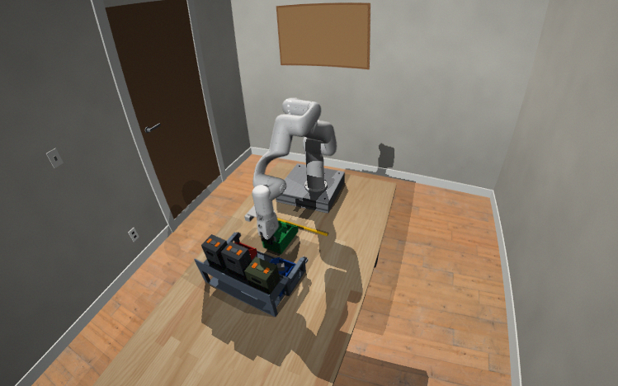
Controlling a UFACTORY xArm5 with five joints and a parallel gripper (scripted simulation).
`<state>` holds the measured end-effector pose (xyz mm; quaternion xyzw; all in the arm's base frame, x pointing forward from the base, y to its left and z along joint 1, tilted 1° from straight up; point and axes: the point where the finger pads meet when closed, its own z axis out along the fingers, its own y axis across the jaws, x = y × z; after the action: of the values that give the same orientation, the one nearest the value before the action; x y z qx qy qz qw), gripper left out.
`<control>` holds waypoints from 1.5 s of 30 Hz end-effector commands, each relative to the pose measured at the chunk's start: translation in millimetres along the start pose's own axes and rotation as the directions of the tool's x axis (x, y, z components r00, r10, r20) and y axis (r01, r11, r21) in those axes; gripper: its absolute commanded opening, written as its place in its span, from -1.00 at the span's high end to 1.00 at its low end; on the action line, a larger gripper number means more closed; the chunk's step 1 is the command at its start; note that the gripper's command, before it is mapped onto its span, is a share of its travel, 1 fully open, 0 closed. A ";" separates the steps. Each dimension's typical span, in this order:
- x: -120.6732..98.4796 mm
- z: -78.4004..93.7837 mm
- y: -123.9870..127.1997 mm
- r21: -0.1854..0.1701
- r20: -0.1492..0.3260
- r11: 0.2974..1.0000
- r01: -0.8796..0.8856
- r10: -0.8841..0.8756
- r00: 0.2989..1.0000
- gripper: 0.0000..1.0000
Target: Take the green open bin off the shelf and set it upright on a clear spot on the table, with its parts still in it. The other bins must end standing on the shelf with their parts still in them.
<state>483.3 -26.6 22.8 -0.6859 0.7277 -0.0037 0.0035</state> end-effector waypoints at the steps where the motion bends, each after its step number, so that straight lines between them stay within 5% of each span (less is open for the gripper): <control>1: 0.0 -1.3 1.4 0.004 0.004 1.000 0.000 0.000 1.000 1.00; 45: 0.0 4.4 9.0 0.004 0.004 1.000 0.000 0.000 1.000 1.00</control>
<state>473.0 -26.0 19.2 -0.6859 0.7277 -0.0037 0.0035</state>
